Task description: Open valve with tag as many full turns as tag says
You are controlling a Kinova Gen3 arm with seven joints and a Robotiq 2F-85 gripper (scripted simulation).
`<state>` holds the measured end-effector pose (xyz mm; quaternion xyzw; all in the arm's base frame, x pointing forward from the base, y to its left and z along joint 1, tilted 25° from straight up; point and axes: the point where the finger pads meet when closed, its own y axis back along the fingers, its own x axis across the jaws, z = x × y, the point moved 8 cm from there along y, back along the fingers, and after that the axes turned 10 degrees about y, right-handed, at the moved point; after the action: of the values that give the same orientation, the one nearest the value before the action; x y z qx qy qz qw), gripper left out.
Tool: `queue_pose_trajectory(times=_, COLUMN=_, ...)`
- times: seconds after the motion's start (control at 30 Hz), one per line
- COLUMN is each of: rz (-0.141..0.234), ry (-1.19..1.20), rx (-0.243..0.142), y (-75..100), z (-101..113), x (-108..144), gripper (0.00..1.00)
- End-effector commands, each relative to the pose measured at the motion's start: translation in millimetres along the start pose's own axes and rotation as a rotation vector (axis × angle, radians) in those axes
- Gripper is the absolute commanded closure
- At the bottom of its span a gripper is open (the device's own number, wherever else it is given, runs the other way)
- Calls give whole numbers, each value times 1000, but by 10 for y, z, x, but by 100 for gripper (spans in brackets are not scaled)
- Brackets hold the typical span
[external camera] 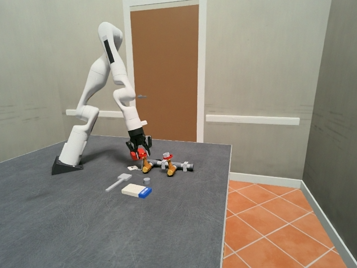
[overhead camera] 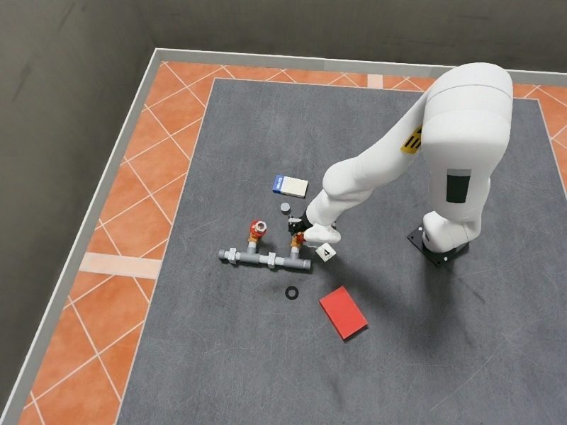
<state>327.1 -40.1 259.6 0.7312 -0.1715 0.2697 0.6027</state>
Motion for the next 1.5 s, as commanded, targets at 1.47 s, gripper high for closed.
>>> queue_pose_trajectory(times=1.47, rz=0, ry=886, rx=-1, y=0, z=2, x=1, gripper=45)
